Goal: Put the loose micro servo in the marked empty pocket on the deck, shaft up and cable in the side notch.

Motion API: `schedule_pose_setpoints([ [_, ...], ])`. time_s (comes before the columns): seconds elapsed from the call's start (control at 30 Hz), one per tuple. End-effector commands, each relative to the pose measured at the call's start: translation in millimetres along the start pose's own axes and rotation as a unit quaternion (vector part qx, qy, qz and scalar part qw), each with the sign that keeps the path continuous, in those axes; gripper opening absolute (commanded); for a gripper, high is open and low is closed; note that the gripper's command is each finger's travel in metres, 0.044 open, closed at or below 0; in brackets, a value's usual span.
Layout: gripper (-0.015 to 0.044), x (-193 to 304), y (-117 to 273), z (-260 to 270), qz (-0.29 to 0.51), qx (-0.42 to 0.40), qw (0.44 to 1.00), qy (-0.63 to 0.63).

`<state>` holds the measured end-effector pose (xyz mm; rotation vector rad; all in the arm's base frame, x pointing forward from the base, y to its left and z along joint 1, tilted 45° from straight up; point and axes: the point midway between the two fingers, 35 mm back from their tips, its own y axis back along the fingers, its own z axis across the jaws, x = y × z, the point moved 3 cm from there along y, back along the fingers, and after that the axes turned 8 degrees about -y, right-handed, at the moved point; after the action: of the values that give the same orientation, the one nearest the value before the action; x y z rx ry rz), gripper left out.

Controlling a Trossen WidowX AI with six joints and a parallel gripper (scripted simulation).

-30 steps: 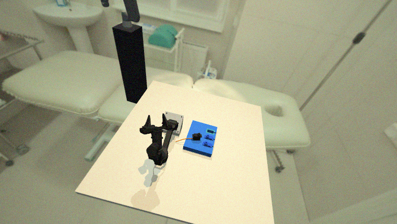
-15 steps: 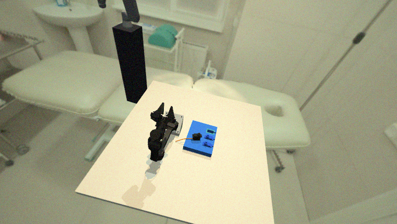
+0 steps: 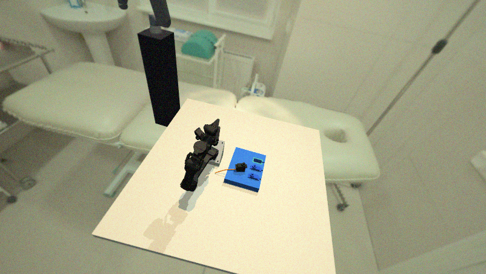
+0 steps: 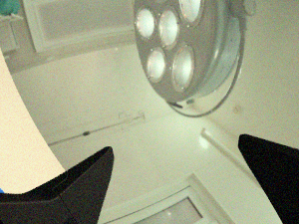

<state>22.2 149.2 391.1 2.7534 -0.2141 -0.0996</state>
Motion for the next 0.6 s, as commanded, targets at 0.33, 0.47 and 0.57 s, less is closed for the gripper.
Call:
schedule_pose_setpoints([
  [0.33,0.044,36.8,-48.5,30.4,0.128,-0.105,0.971,-0.175],
  [0.47,0.044,46.9,-56.6,38.8,0.161,-0.124,0.957,-0.209],
  [0.57,0.044,55.4,-63.2,46.6,0.191,-0.139,0.94,-0.244],
])
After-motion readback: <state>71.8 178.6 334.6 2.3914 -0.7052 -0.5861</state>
